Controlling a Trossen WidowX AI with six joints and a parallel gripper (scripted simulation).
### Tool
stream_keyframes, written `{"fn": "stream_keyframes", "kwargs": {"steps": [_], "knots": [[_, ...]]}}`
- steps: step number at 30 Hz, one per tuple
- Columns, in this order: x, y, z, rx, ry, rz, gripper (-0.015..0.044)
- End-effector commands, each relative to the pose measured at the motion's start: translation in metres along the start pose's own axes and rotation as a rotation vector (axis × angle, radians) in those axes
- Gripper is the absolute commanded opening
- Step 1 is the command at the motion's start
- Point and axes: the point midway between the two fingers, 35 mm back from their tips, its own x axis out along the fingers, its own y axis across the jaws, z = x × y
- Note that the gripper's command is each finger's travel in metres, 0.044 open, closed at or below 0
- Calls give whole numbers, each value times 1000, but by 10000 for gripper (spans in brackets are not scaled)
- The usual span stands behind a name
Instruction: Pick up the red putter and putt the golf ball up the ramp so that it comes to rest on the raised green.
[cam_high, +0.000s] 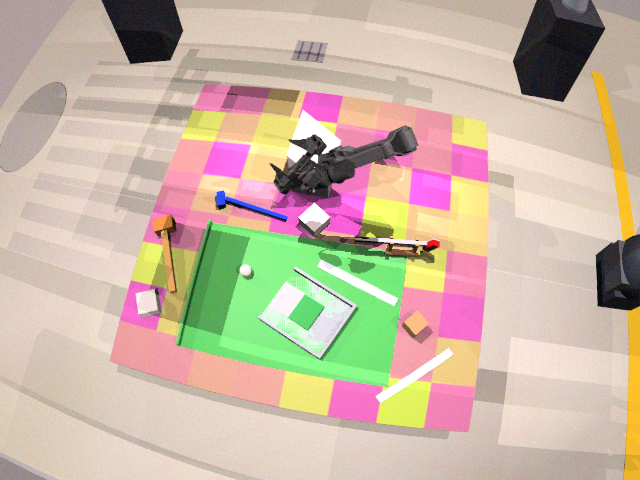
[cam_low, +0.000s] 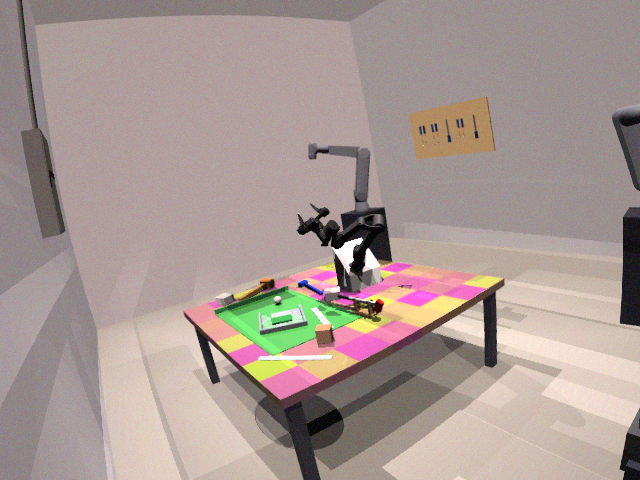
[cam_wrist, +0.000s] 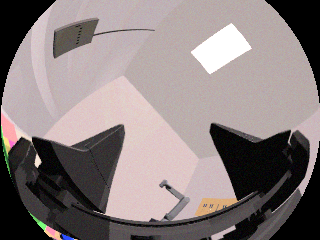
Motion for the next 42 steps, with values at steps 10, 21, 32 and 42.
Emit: {"fn": "stream_keyframes", "kwargs": {"steps": [10, 21, 32, 42], "knots": [[-42, 124, 45, -454, -298, 617, 440], [-190, 196, 41, -802, -715, 1432, 440], [-318, 150, 35, -774, -1076, 2078, 440], [-394, 61, 63, -444, -1254, 2567, 440]]}}
